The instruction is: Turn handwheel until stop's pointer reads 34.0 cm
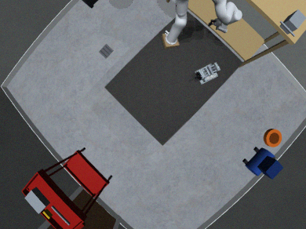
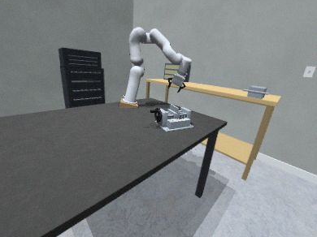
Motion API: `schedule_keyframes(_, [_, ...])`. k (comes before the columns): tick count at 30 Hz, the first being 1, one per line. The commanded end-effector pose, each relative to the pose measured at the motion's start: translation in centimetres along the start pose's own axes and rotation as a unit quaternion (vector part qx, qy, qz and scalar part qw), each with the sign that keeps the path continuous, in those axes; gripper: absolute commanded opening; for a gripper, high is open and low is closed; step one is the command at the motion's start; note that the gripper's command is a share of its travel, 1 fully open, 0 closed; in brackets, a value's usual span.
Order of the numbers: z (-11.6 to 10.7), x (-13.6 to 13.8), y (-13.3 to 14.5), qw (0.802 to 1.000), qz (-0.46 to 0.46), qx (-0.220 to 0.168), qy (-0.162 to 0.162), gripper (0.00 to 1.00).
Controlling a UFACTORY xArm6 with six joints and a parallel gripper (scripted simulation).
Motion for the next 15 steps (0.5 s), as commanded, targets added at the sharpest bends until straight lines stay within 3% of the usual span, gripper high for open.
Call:
schedule_keyframes(1, [-0.3, 0.0, 0.1, 1.000, -0.001, 0.000, -0.002, 1.00])
schedule_keyframes(7, [-2.3, 0.8, 0.5, 1.000, -0.001, 0.000, -0.002, 1.00])
schedule_keyframes(13, [-6.8, 2.5, 1.5, 1.000, -0.001, 0.000, -0.002, 1.00])
schedule_keyframes(15, [-6.8, 2.5, 1.5, 1.000, -0.001, 0.000, -0.002, 1.00])
Point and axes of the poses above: the point where the finger pads meet when closed, its own z axis out along the fingers, its own x axis across the jaws, y = z × x, the point moved 3 cm from there along -z, back along the fingers, and after that the axes turned 9 degrees about z, right-handed, at the moved point
